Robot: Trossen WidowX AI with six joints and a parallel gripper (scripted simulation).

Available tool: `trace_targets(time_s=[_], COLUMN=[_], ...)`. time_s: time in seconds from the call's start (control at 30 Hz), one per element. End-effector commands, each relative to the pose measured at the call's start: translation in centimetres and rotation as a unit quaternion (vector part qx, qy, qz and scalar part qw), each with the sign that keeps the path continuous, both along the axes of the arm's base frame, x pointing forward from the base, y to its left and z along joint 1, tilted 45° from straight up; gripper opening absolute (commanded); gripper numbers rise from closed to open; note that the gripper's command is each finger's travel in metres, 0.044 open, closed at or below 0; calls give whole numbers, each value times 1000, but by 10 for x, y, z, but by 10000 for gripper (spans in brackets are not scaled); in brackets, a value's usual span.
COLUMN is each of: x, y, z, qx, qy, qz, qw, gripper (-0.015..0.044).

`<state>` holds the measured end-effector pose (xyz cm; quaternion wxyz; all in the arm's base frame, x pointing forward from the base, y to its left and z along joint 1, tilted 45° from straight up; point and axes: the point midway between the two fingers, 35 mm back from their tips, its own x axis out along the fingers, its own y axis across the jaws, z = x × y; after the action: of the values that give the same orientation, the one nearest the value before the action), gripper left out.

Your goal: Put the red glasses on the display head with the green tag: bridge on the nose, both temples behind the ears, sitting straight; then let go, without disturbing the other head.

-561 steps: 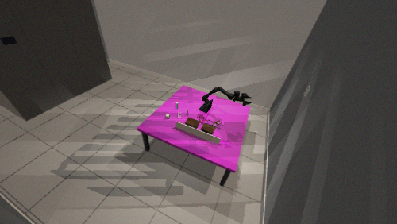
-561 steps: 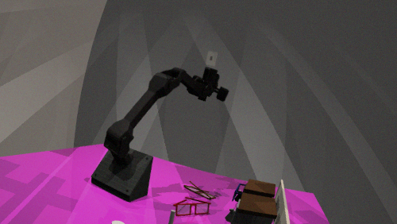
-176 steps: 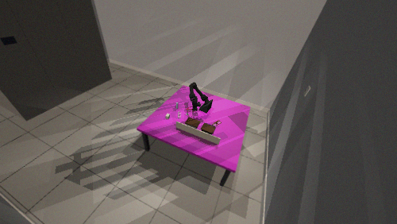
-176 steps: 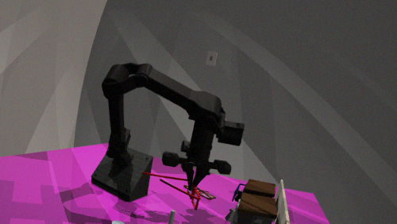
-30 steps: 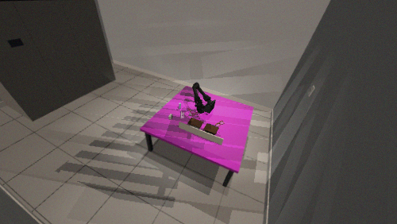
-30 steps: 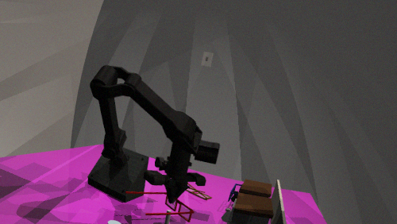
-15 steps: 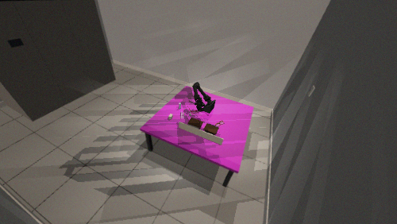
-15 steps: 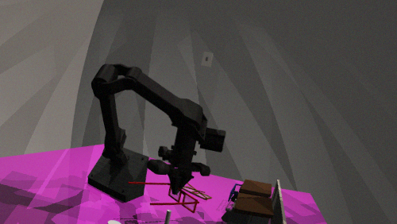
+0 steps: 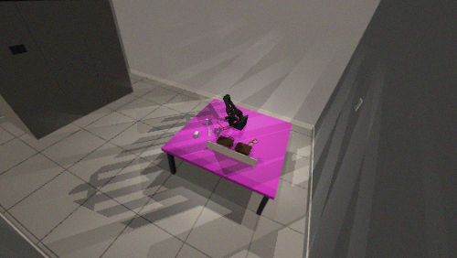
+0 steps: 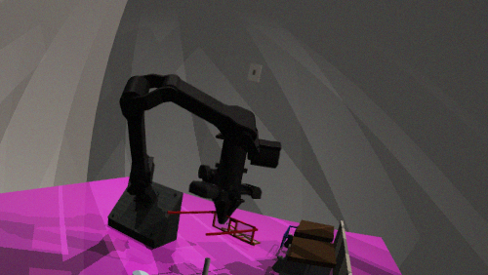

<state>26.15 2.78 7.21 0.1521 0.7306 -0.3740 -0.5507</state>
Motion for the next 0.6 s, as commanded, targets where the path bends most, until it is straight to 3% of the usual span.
trace_targets(time_s=[0.0,0.57], x=[-3,-33], y=[16,84], z=[-7,-33], qx=[-10,-82], qy=[31,151], qz=[40,228], qw=[999,958], gripper=[0,0])
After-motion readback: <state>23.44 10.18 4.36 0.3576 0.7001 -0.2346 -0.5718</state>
